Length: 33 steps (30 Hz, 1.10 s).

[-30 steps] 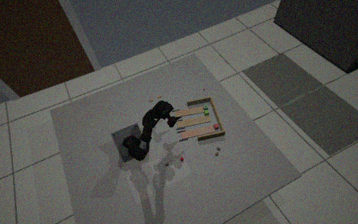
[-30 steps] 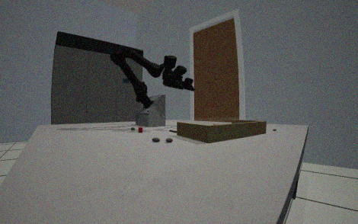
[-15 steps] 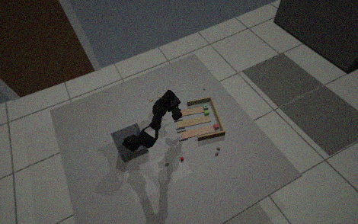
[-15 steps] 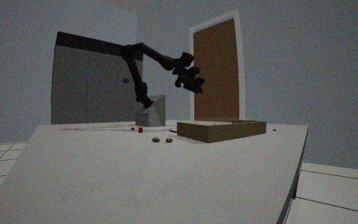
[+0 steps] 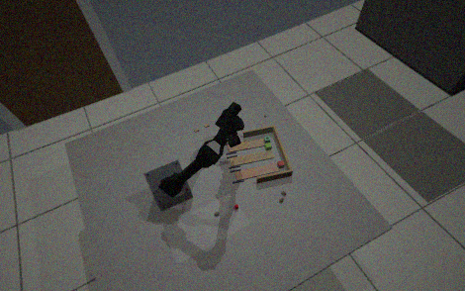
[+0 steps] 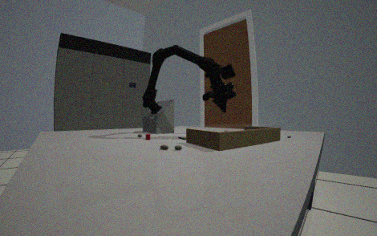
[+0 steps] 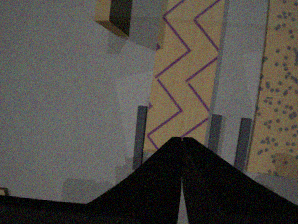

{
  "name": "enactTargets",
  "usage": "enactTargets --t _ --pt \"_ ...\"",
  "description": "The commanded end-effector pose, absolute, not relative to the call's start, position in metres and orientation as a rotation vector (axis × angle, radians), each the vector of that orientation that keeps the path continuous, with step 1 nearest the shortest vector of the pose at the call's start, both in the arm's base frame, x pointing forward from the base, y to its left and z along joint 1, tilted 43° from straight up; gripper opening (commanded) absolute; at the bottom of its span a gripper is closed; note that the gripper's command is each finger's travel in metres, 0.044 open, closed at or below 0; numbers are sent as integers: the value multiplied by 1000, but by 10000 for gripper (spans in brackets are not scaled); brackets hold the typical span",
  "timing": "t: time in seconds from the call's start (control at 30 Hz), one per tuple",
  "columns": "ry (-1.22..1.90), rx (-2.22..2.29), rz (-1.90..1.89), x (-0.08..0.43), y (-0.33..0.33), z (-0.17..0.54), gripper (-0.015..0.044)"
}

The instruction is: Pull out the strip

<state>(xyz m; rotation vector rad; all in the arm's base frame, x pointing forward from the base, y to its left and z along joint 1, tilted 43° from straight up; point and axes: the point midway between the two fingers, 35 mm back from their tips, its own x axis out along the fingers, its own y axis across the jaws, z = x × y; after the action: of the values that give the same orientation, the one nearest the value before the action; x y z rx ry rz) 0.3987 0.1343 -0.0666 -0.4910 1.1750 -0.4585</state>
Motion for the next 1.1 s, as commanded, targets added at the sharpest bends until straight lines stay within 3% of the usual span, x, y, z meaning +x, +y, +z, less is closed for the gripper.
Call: enactTargets --t 0.0,1.07 --pt "1273 -445 -583 401 129 -92 0" --pt "1341 -418 -700 404 97 -133 0"
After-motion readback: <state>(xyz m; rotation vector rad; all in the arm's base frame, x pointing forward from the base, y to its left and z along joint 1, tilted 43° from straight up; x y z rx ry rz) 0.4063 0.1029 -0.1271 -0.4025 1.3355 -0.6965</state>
